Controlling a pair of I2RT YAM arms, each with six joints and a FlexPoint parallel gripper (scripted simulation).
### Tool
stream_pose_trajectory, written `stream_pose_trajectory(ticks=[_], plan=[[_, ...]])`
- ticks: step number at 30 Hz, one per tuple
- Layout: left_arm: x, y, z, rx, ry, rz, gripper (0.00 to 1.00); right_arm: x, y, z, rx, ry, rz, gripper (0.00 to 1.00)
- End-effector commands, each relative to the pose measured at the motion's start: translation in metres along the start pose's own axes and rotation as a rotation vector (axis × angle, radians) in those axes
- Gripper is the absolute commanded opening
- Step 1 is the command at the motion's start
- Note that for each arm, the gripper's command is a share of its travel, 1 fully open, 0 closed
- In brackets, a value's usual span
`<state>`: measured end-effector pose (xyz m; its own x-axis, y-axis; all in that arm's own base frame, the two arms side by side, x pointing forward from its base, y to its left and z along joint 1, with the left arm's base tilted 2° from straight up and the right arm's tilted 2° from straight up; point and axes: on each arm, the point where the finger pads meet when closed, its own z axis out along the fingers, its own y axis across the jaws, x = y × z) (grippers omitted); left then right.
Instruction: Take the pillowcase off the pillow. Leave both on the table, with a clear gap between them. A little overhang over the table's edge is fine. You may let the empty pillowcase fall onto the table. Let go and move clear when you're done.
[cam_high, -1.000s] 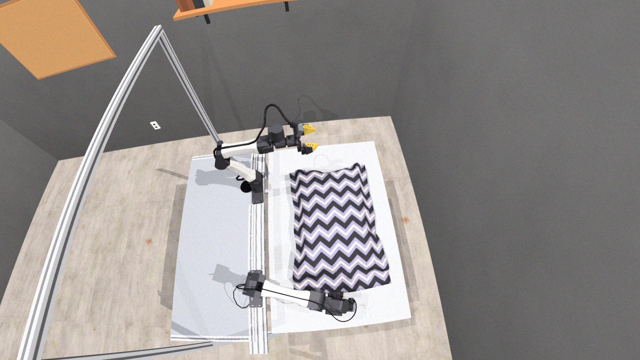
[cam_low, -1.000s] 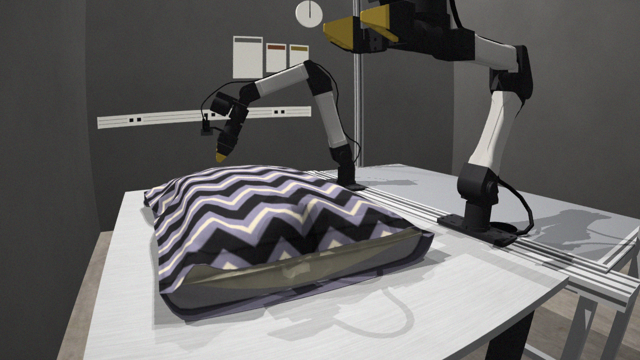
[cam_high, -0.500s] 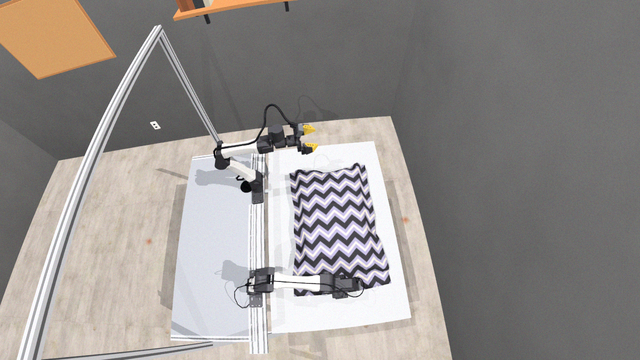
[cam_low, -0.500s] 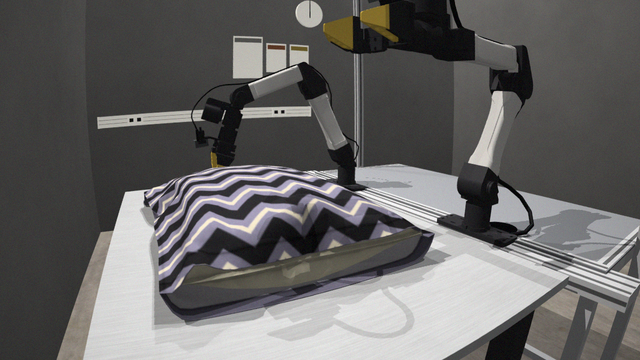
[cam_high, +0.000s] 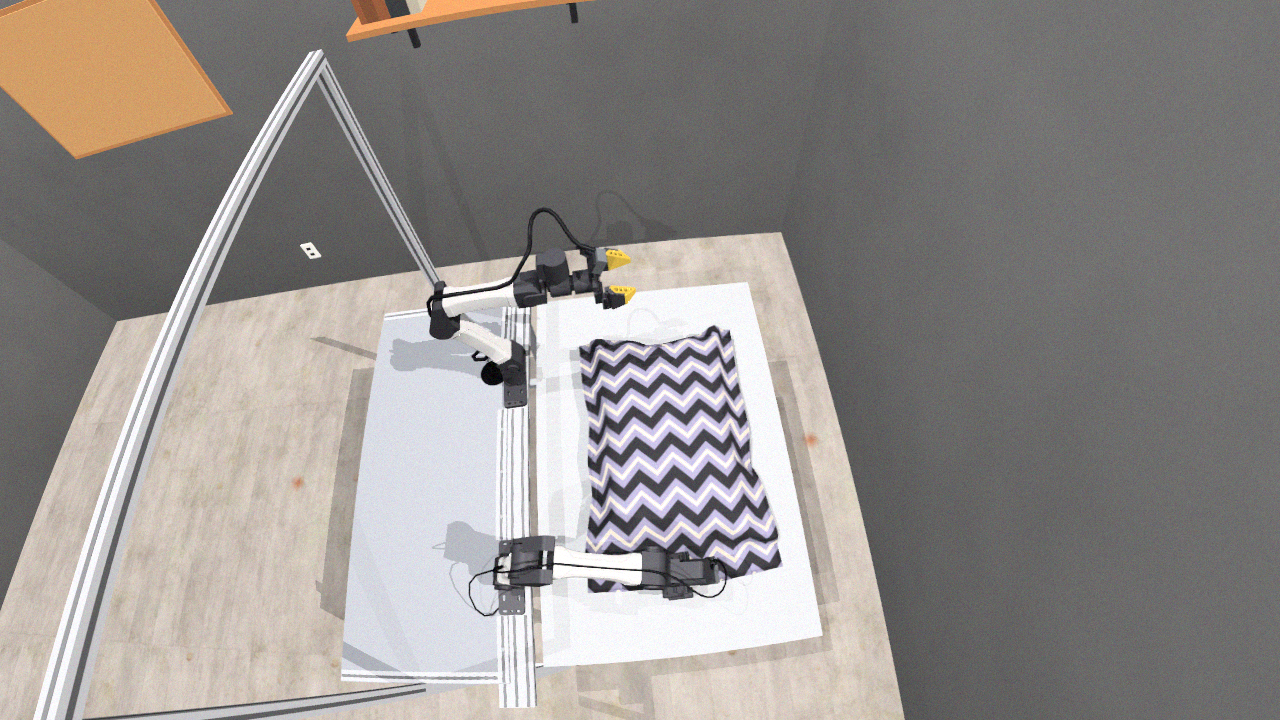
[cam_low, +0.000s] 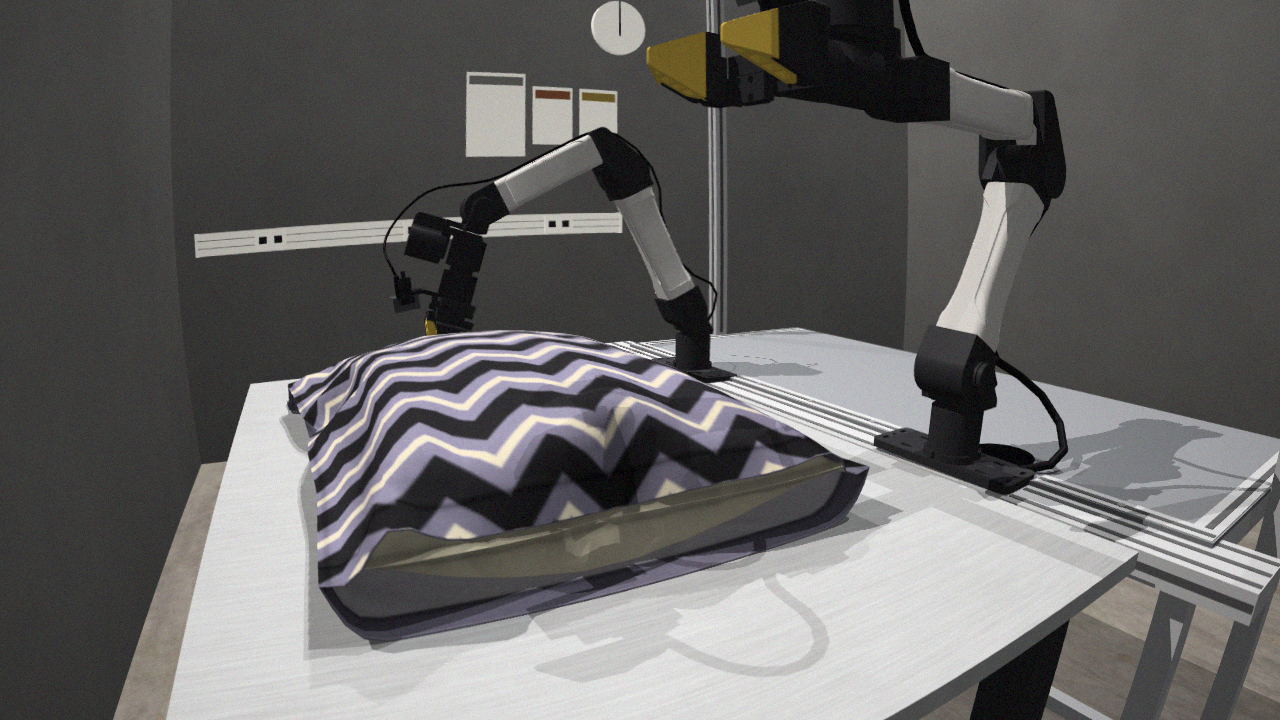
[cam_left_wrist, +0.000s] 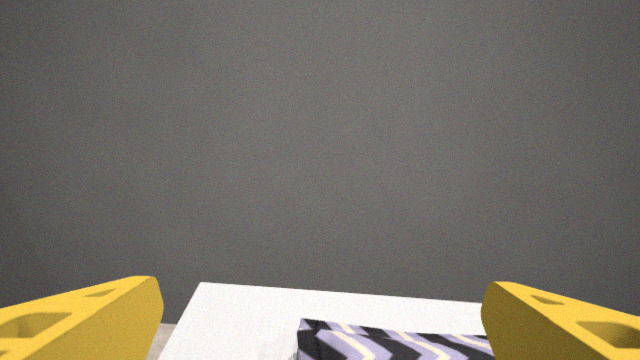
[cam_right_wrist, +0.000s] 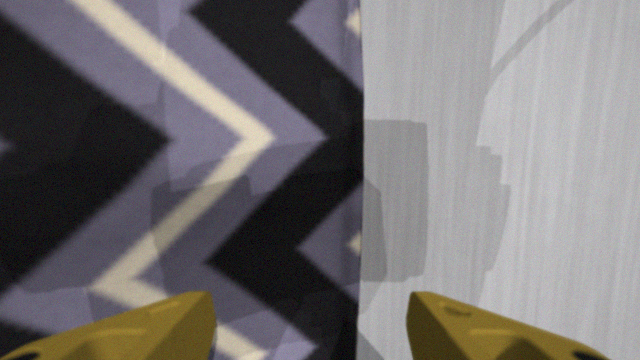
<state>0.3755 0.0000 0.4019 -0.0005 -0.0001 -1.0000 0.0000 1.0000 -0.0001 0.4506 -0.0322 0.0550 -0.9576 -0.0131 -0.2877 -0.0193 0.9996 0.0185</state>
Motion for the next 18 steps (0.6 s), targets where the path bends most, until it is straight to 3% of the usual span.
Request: stream_pose_trajectory(ticks=[1, 18], plan=[[-0.019, -0.005, -0.008, 0.011, -0.042, 0.007, 1.0, 0.006, 0.0, 0.023, -0.008, 0.023, -0.006, 0.6], [-0.019, -0.005, -0.008, 0.011, -0.042, 0.007, 1.0, 0.015, -0.002, 0.048, -0.003, 0.018, -0.005, 0.6]])
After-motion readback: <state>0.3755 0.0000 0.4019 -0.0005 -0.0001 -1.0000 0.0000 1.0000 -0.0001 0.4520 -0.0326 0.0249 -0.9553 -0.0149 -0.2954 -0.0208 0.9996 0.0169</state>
